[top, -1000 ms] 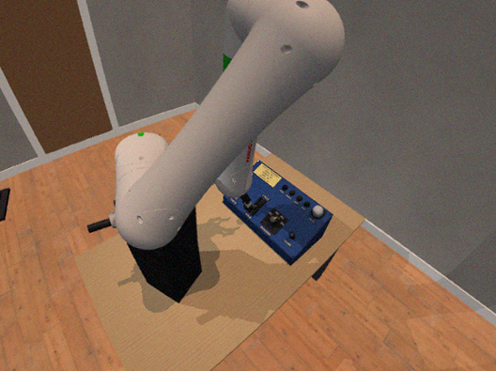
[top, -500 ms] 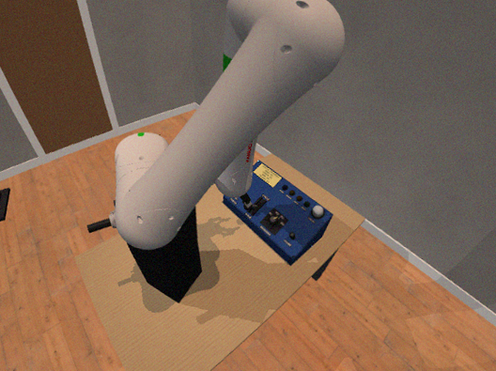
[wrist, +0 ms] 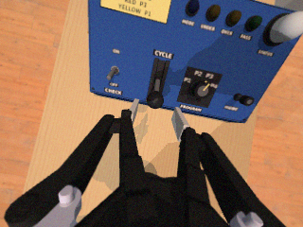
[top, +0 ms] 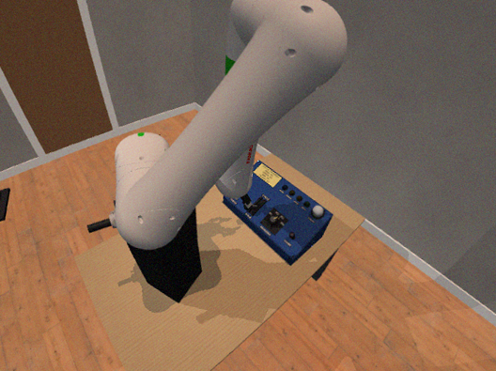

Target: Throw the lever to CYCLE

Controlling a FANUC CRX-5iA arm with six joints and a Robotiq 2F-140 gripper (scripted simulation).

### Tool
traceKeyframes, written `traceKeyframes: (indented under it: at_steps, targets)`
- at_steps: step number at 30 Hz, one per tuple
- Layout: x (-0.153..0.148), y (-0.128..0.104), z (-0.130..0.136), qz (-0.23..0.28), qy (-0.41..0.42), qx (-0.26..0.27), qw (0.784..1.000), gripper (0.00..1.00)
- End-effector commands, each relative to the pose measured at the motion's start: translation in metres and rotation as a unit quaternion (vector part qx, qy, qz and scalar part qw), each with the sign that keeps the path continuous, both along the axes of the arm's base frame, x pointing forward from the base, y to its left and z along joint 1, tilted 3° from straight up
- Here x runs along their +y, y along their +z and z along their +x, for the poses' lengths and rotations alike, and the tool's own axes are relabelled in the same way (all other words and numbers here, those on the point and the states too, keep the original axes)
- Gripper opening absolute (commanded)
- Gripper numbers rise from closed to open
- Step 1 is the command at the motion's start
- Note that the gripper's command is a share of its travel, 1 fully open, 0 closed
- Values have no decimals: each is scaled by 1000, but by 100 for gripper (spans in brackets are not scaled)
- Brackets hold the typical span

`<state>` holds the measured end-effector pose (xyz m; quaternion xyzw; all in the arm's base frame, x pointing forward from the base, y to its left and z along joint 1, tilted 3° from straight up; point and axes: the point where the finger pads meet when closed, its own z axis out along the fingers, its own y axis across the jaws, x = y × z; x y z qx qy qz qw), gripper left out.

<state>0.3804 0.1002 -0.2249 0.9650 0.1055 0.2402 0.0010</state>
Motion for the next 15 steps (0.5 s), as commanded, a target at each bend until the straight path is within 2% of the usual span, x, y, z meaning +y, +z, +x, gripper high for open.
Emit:
traceKeyframes:
  at_steps: [1, 15]
  targets:
    - [0, -3, 2, 0, 0, 0, 1000, 44]
    - [1, -26, 13, 0, 0, 0, 1000, 44]
